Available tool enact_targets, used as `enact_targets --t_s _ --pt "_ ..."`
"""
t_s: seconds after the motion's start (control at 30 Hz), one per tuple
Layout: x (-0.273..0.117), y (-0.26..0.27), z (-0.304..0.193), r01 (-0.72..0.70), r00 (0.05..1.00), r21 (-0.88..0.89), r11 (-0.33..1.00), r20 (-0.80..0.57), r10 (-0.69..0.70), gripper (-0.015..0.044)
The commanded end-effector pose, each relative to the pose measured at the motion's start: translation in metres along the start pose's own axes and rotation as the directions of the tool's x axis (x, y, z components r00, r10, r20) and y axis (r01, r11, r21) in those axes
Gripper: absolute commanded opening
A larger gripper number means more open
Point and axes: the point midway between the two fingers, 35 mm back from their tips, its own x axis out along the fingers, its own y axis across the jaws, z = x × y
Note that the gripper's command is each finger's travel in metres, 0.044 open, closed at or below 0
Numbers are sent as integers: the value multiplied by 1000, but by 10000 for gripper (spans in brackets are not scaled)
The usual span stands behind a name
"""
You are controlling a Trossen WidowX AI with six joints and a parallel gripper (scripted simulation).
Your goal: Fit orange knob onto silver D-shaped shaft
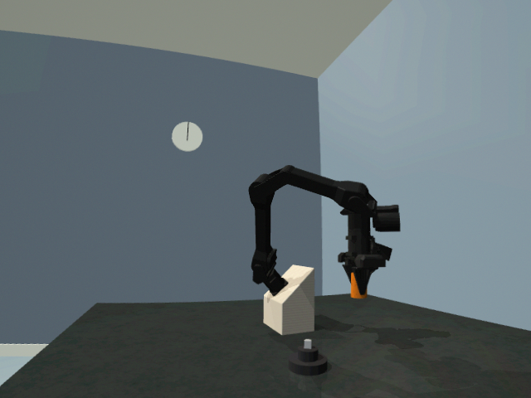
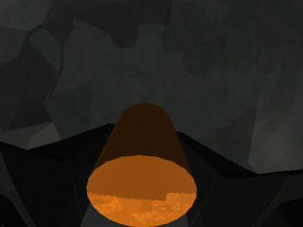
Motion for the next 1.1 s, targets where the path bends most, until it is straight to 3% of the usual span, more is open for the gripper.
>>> enact_targets --t_s 0.0,1.07 --pt "-3 -7 -6 4 1000 7 1000 16 -4 0" --pt "25 -66 -79 3 999 4 1000 32 -3 0"
